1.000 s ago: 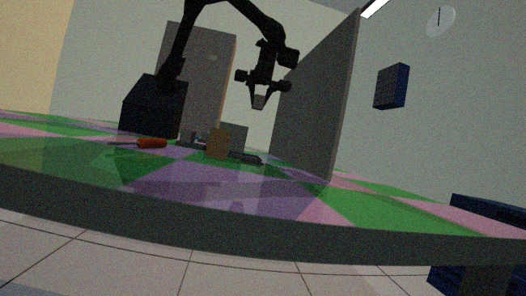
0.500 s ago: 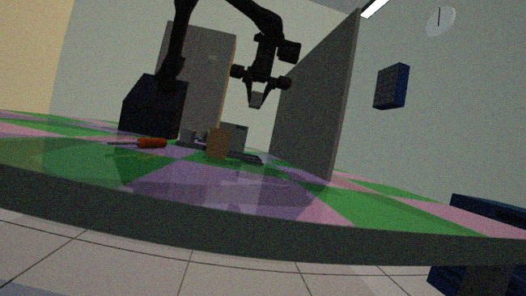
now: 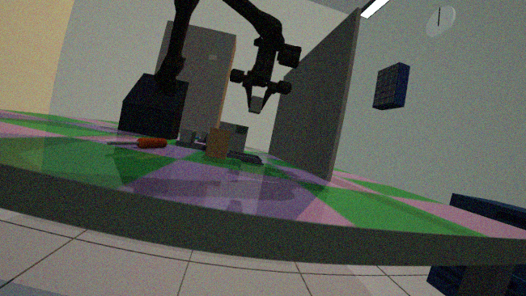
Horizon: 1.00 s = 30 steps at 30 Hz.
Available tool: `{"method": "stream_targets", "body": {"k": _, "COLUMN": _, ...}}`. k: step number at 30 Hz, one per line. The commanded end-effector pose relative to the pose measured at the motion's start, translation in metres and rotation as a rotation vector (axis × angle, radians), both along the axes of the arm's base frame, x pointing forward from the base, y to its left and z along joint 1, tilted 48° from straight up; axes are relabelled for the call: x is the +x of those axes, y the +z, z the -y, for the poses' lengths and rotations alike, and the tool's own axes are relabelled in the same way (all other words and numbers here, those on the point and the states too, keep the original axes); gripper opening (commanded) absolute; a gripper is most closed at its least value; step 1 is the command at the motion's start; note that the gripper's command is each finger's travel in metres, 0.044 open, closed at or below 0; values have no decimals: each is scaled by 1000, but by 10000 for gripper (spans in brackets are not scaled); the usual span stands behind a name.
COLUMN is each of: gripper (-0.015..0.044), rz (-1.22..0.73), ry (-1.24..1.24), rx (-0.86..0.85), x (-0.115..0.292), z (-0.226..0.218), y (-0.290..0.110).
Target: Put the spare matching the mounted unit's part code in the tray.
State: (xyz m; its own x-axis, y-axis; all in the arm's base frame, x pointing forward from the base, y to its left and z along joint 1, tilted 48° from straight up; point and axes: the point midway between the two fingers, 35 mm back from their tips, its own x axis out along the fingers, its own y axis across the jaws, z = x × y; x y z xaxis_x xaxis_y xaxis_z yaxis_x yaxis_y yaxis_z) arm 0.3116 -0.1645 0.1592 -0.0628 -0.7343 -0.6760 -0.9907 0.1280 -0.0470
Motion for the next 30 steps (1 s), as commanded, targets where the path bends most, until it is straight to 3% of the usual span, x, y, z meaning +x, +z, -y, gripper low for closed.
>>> {"method": "stream_targets", "body": {"k": 1, "gripper": 0, "rz": -2, "ry": 2, "rx": 2, "x": 1, "z": 3, "y": -4}}
{"method": "stream_targets", "body": {"k": 30, "gripper": 0, "rz": -1, "ry": 2, "rx": 6, "x": 3, "z": 24, "y": -24}}
